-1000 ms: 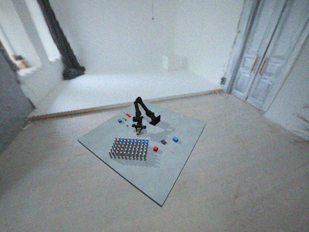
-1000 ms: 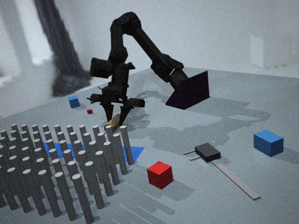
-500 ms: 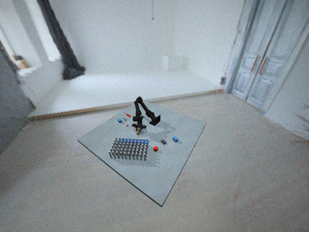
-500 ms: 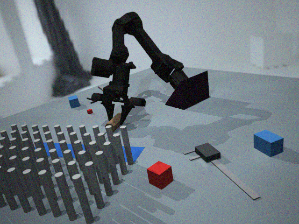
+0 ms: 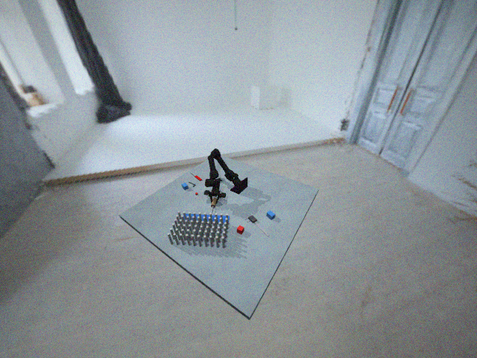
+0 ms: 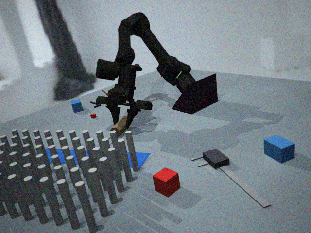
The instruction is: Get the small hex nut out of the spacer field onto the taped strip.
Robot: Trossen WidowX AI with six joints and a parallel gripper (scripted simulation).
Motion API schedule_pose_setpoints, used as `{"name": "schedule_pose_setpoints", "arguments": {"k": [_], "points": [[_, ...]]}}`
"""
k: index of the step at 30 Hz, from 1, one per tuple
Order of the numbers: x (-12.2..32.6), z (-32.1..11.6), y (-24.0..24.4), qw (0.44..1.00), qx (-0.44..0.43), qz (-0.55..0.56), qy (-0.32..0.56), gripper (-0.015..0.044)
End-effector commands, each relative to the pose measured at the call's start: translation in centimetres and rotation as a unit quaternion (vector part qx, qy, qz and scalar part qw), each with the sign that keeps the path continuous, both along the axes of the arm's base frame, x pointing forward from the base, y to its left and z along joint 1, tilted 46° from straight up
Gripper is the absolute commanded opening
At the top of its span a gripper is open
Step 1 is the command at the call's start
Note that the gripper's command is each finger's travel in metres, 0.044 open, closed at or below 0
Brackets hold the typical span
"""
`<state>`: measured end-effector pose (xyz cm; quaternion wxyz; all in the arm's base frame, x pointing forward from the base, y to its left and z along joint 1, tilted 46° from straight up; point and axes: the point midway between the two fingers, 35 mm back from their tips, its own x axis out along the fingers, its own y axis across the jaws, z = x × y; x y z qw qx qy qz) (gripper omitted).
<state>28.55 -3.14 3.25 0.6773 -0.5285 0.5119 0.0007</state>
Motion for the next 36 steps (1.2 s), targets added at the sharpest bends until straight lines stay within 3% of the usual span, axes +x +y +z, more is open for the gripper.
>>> {"name": "schedule_pose_setpoints", "arguments": {"k": [1,36], "points": [[-0.26,0.0,-0.02,1.0,0.002,0.003,0.002,0.0],[-0.97,0.88,0.07,1.0,0.003,0.002,0.002,0.0]]}}
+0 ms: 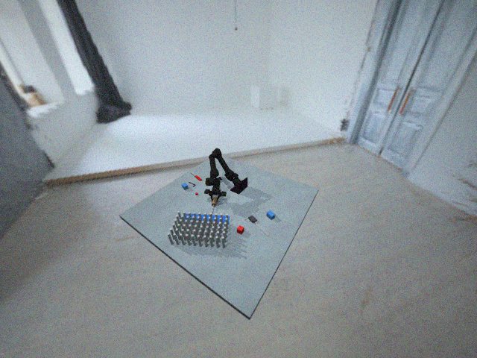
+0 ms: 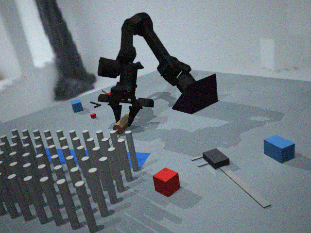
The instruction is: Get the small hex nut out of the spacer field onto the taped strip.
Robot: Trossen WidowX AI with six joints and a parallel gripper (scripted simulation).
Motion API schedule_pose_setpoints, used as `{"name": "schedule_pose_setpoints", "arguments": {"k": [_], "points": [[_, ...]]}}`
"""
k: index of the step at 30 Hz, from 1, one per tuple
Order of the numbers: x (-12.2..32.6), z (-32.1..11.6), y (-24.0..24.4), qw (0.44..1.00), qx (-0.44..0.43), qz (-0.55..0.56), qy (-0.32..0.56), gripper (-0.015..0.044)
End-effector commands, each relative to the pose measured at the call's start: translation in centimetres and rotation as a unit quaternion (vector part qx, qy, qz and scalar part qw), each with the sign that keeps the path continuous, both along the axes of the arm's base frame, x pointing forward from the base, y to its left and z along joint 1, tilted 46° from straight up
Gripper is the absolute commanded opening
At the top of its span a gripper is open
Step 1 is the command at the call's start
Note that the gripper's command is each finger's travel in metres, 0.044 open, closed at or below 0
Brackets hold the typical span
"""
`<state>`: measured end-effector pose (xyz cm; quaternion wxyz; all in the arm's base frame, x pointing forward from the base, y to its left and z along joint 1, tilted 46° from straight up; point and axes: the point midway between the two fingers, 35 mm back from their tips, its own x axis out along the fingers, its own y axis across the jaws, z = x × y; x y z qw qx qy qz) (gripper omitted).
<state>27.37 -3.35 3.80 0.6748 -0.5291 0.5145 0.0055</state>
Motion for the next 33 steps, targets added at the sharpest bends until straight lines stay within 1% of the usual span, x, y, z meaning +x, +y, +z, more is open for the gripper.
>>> {"name": "schedule_pose_setpoints", "arguments": {"k": [1,16,33], "points": [[0.2,0.4,0.3,1.0,0.002,0.0,-0.004,0.0],[0.3,1.2,0.9,1.0,0.002,-0.001,-0.005,0.0],[-3.5,2.9,-0.2,1.0,0.002,0.001,-0.002,0.0]]}}
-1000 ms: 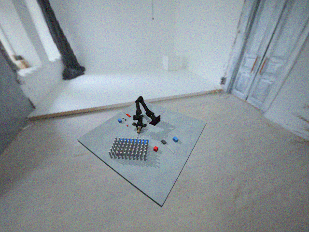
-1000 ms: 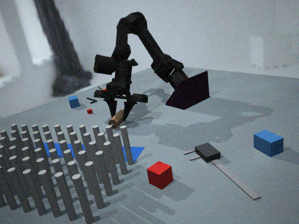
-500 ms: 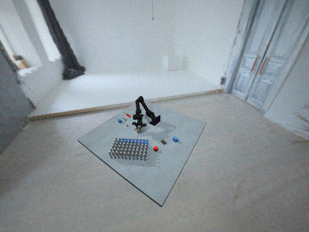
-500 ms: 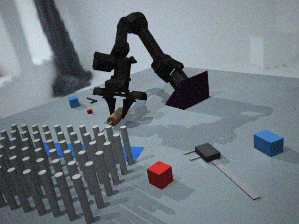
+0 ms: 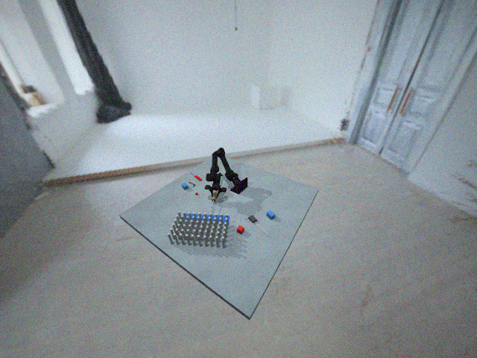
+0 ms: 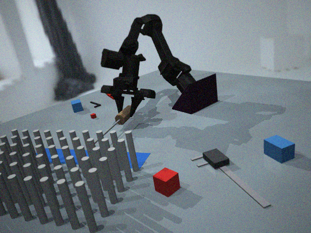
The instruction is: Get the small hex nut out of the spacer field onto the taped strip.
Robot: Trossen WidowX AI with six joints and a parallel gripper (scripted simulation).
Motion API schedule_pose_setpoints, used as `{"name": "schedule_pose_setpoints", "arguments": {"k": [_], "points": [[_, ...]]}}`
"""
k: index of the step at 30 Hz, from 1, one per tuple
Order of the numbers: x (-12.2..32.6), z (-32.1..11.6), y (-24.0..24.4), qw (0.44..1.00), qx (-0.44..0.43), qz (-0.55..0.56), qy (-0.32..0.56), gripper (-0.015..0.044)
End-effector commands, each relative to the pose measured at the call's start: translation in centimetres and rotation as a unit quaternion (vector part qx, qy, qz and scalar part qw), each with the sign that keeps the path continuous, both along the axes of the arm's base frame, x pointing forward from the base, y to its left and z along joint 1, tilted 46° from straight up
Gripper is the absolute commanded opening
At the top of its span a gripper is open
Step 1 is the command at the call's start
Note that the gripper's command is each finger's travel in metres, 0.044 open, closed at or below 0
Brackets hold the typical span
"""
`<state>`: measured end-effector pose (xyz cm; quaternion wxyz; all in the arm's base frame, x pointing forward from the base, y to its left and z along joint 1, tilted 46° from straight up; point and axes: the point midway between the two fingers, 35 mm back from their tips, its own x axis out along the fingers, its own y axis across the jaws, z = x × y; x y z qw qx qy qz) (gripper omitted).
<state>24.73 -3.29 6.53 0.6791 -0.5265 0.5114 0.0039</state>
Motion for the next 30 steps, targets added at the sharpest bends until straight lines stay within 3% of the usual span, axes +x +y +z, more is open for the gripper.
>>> {"name": "schedule_pose_setpoints", "arguments": {"k": [1,30], "points": [[-0.8,0.2,-0.2,1.0,-0.001,0.002,0.003,0.0],[-0.5,8.2,8.3,1.0,0.004,-0.002,0.005,0.0]]}}
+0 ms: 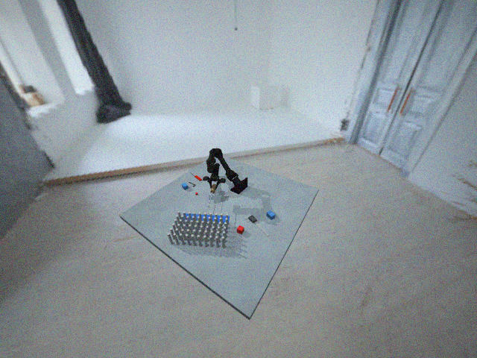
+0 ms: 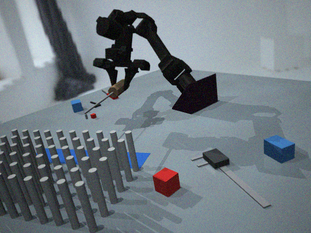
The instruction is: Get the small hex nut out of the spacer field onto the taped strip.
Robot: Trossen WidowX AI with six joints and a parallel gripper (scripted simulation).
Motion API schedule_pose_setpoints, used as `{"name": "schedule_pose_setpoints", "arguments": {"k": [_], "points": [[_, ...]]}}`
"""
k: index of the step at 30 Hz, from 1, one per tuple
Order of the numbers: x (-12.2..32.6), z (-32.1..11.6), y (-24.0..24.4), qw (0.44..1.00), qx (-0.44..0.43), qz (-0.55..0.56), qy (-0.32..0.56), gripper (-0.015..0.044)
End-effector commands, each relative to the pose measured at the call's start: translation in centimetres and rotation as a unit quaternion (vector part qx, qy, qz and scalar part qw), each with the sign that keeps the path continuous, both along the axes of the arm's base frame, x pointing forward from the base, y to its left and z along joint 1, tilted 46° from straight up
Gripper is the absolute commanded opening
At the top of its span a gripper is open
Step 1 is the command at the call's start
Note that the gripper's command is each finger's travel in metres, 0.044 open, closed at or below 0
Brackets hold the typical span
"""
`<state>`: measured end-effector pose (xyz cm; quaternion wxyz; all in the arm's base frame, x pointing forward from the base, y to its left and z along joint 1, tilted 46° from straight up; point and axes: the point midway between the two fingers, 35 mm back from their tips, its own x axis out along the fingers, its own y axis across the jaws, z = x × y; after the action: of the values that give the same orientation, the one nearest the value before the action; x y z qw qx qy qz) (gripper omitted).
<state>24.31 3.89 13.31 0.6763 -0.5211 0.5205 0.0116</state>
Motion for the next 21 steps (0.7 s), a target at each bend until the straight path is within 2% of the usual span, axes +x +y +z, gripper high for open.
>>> {"name": "schedule_pose_setpoints", "arguments": {"k": [1,6,21], "points": [[-0.2,1.7,1.4,1.0,-0.003,0.001,-0.007,0.0],[-0.2,1.5,1.0,1.0,-0.003,0.004,0.003,0.0],[0.0,7.5,-3.6,0.992,-0.011,0.068,0.102,0.0]]}}
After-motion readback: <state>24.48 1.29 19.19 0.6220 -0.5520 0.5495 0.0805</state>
